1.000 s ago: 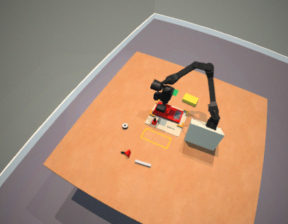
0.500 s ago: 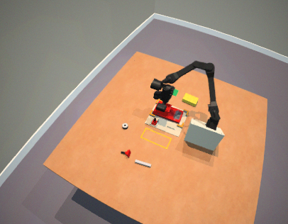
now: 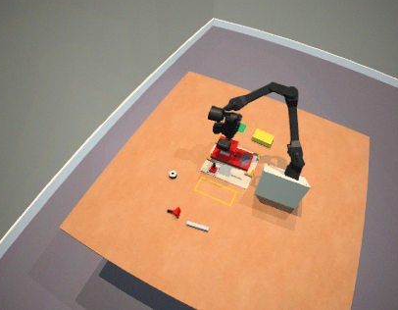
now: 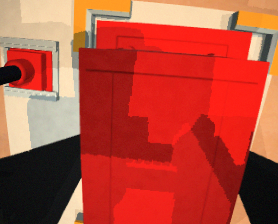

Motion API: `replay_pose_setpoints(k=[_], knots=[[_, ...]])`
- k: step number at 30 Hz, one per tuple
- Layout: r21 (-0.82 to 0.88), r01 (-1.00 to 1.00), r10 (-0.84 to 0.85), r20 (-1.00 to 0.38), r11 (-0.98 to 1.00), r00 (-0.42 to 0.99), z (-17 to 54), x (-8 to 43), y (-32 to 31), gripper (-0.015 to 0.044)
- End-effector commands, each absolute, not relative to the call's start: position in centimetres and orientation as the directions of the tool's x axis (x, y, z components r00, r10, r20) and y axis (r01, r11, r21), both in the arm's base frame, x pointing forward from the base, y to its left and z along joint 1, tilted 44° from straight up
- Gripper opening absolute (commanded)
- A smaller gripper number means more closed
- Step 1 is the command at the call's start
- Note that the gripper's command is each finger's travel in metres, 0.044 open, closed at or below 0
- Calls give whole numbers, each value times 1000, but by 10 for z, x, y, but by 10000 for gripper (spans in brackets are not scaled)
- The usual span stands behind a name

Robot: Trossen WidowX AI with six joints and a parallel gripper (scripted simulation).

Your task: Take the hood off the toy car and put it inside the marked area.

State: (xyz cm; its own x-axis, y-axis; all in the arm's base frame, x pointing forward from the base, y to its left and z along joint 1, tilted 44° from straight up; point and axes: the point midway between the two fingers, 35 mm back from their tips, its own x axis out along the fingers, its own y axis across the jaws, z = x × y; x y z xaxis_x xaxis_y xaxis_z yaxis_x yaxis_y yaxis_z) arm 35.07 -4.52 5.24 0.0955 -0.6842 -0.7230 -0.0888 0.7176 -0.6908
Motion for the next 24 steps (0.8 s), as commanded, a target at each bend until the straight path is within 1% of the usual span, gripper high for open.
replay_pose_setpoints(k=[1,5,14,24], knots=[[-690,-76,-682,-723,720,110,69,351,-32,0],[-689,-88,-681,-724,719,110,61,352,-30,0],[-673,-90,-664,-739,734,112,20,350,19,0],[-667,-88,-659,-744,739,110,-26,335,71,0]])
